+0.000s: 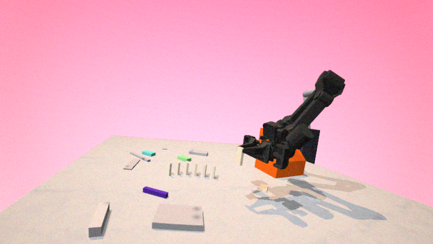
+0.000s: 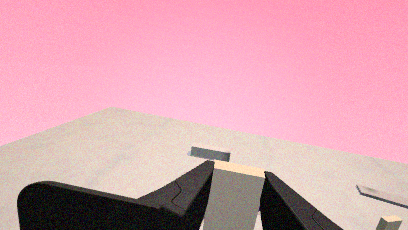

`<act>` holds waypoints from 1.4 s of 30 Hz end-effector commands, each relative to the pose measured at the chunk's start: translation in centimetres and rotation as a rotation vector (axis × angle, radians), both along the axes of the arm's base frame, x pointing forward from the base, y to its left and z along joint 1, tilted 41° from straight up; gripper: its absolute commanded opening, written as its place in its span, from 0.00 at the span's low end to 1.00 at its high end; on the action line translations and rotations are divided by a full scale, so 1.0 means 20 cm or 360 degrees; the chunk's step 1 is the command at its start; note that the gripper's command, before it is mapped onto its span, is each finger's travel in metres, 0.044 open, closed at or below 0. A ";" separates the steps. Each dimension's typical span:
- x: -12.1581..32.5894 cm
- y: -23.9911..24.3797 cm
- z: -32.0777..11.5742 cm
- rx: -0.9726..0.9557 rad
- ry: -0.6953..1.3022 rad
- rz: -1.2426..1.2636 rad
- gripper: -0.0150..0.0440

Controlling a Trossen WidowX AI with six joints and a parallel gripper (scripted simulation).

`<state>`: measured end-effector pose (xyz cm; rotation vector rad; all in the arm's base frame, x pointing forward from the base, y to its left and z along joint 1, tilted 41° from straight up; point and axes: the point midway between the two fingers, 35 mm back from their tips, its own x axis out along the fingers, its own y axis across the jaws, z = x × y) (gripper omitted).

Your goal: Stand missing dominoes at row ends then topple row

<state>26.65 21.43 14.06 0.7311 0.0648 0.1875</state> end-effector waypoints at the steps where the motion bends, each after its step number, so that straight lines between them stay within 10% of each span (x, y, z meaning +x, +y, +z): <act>1: 0.00 0.04 -0.03 0.0006 0.0013 -0.0005 0.44; 42: -0.05 0.36 -0.40 0.0039 0.0083 -0.0020 0.44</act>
